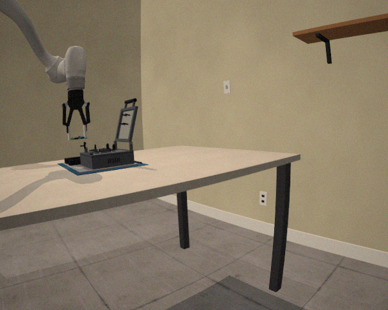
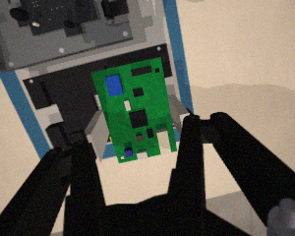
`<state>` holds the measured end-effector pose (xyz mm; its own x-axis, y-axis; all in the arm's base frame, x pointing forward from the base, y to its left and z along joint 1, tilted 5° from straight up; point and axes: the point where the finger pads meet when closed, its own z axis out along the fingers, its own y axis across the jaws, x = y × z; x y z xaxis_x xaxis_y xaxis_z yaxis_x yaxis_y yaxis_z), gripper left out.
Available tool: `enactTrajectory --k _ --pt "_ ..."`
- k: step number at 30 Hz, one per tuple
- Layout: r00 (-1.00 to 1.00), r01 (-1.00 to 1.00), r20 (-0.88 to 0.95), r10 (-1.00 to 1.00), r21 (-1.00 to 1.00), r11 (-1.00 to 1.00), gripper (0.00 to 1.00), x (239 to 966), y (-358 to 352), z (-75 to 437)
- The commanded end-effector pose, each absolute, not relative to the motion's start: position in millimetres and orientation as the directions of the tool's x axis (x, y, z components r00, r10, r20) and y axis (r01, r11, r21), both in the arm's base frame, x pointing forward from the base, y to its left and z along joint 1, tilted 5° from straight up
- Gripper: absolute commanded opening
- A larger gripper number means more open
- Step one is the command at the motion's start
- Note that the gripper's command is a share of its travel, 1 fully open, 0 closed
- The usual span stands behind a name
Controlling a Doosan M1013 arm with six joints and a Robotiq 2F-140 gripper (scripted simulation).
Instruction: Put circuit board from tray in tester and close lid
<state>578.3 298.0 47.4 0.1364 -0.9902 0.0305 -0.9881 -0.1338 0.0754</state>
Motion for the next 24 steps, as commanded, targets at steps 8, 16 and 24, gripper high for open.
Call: enactTrajectory --k 8,16,24 --pt "0.156 -0.985 0.029 -0.987 0.076 -0.153 0.46 578.3 298.0 47.5" --pt "0.159 -0.985 0.029 -0.987 0.076 -0.156 0.46 578.3 298.0 47.5" --pt "0.159 -0.985 0.029 -0.987 0.076 -0.157 0.46 578.3 298.0 47.5"
